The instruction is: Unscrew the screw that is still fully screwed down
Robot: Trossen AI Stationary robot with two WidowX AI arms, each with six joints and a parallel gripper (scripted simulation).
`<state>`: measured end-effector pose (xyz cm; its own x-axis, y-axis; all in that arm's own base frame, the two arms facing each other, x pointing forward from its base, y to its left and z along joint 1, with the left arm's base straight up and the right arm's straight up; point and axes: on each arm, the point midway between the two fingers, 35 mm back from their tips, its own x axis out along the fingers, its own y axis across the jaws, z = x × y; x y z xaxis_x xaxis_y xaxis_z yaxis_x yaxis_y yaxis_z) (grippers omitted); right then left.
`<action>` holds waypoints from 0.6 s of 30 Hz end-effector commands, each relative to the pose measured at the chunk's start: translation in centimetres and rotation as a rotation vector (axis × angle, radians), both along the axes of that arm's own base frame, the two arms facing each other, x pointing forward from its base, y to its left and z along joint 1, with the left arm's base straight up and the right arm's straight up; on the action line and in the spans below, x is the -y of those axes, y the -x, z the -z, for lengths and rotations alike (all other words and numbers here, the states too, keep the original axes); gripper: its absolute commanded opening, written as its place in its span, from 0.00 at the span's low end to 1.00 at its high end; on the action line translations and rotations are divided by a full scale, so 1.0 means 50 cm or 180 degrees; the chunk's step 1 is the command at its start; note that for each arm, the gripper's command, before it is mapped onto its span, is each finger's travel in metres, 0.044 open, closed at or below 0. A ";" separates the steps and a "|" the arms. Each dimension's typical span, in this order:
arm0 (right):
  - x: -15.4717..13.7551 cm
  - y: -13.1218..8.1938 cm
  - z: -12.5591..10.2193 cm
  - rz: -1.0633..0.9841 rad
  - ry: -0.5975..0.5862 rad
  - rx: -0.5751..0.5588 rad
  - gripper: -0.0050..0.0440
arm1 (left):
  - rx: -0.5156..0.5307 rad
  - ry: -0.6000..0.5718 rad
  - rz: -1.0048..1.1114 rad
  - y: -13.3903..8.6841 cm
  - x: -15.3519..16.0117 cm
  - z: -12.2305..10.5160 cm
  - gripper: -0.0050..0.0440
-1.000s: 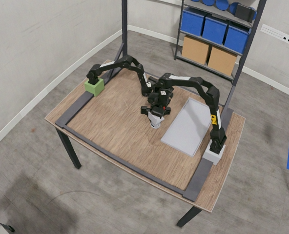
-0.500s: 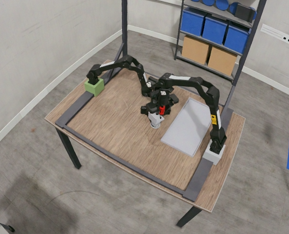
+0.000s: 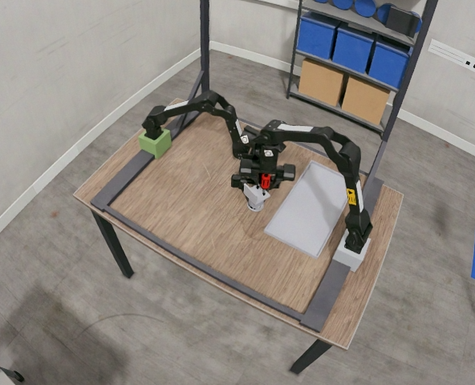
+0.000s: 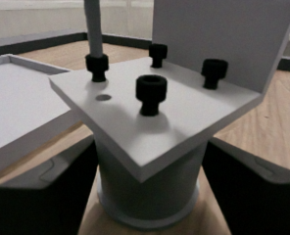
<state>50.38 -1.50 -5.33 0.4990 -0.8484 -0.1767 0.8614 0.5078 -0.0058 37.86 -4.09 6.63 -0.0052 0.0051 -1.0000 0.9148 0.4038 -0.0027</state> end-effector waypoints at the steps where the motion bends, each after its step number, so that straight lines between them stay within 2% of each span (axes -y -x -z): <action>1: 0.002 -0.013 -0.028 0.0019 -0.0023 0.0112 0.60 | 0.0116 0.0012 0.0621 -0.005 0.003 -0.024 0.61; 5: 0.002 -0.013 -0.028 0.0019 -0.0023 0.0112 0.60 | 0.0125 0.0008 0.1163 -0.005 0.003 -0.025 0.61; 7: 0.002 -0.013 -0.028 0.0019 -0.0023 0.0112 0.60 | 0.0125 0.0008 0.1163 -0.005 0.003 -0.025 0.61; 18: 0.002 -0.013 -0.028 0.0019 -0.0023 0.0112 0.60 | 0.0115 -0.0015 0.2870 -0.004 0.003 -0.026 0.61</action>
<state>50.38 -1.50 -5.33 0.4990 -0.8484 -0.1767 0.8614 0.5078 -0.0058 37.83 -4.09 6.61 -0.0062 0.0053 -1.0000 0.9440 -0.3300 -0.0076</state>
